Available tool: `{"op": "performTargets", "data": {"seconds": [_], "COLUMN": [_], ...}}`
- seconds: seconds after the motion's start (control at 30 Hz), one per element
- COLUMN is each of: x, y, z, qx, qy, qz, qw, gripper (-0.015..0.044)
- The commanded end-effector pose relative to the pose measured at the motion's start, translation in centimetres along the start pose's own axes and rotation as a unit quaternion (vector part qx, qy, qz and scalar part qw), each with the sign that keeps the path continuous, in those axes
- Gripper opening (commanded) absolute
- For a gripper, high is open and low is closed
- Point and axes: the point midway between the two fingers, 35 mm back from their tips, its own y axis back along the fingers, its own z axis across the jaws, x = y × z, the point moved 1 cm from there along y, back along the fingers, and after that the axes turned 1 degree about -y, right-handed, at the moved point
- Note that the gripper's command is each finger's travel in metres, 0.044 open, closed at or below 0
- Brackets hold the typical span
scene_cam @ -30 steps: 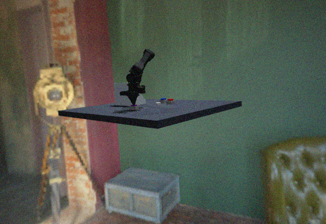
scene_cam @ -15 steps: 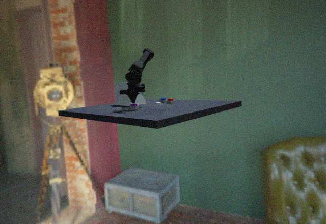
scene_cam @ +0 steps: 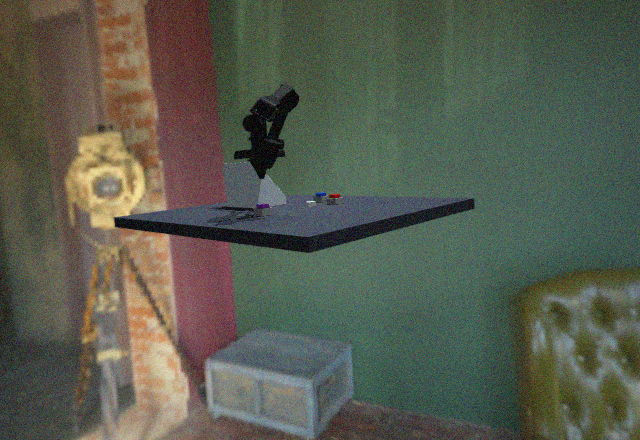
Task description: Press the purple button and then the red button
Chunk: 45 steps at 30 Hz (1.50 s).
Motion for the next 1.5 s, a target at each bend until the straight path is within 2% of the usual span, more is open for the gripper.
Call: {"op": "performTargets", "data": {"seconds": [0.0, 0.17, 0.3, 0.57, 0.87, 1.03, 1.47], "x": [-2.0, -5.0, -5.7, -2.2, -1.8, -1.7, -1.6], "y": [0.4, 1.1, 1.0, 0.3, 0.0, -5.6, -7.1], "z": [3.8, 12.5, 20.2, 34.3, 35.2, 35.4, 35.5], "qx": [0.007, 0.02, 0.018, -0.012, -0.015, -0.017, -0.017], "qy": [0.0, -0.003, -0.003, 0.003, 0.003, 0.003, 0.003], "qz": [0.009, 0.005, 0.002, 0.008, 0.009, 0.009, 0.009], "qw": [1.0, 1.0, 1.0, 1.0, 1.0, 1.0, 1.0], "gripper": [0.002, 0.002, 0.002, 0.002, 0.002, 0.002, 0.002]}}
